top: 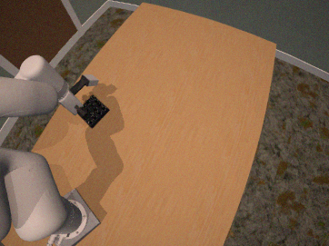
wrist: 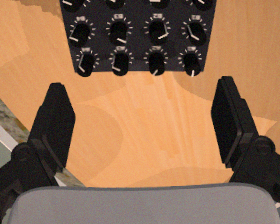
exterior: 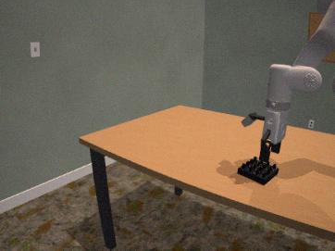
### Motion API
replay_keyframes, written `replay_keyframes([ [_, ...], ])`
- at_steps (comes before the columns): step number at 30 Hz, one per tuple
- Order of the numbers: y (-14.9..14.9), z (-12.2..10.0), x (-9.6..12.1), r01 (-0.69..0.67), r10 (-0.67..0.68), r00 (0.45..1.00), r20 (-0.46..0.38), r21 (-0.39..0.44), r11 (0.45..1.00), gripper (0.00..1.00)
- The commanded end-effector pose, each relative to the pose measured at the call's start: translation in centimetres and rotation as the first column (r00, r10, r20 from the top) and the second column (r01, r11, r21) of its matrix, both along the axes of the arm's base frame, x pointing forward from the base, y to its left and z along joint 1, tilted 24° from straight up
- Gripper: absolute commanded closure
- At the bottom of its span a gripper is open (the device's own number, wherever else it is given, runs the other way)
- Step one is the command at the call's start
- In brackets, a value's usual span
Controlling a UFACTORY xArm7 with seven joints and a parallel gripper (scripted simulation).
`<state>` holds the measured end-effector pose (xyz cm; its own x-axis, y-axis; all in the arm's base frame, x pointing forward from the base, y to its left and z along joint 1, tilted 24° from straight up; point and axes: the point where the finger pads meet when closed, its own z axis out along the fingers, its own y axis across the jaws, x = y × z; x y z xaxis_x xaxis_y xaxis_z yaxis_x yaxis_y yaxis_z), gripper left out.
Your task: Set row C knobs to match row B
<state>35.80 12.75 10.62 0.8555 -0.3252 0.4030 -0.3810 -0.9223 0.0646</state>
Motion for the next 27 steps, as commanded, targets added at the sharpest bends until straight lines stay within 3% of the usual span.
replay_keyframes([
  [1,0.36,-0.18,-0.52,-0.001,0.001,1.000,0.003,0.001,1.000,0.00],
  [27,0.60,-0.46,-1.06,-0.001,0.001,1.000,0.003,0.001,1.000,0.00],
])
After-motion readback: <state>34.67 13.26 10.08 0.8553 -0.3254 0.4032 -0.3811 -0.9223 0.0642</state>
